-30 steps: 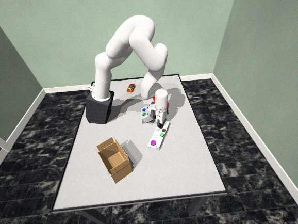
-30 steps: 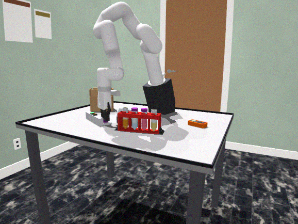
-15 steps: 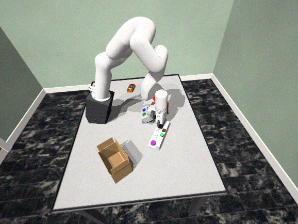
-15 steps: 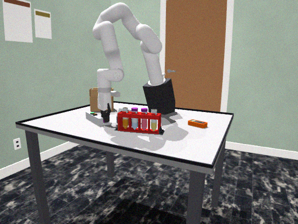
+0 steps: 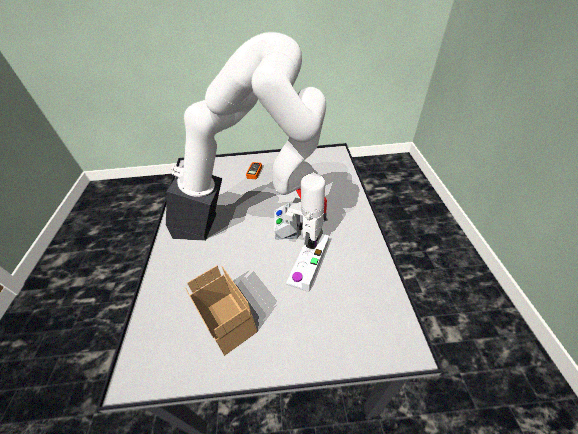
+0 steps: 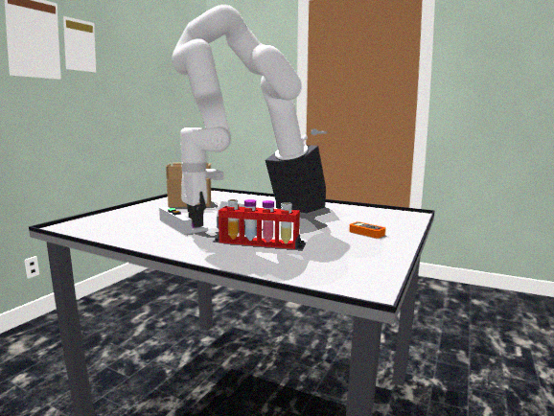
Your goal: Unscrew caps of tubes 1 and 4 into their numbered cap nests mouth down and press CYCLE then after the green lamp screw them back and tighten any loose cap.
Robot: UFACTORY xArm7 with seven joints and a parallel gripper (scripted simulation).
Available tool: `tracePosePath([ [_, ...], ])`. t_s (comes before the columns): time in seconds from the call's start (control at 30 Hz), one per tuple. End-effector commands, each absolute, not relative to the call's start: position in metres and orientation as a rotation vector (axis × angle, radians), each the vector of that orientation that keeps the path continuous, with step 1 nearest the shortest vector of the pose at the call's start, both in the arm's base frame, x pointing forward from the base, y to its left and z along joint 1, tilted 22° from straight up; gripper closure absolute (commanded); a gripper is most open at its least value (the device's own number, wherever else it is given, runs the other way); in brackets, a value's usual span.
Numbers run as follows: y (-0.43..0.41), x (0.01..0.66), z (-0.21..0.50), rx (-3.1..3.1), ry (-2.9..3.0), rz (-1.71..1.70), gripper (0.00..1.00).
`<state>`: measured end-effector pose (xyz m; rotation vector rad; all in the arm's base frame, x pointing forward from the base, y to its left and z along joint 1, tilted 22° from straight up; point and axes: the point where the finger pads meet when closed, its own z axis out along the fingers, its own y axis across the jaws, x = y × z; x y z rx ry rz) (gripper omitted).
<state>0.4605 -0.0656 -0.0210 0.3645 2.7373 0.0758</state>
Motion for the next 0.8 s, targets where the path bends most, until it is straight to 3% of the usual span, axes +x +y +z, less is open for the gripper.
tracePosePath([
  [0.0,-0.066,0.457,-0.011,0.364,2.735,0.075,1.00],
  [0.77,-0.066,0.422,0.077,0.365,2.735,0.075,1.00],
])
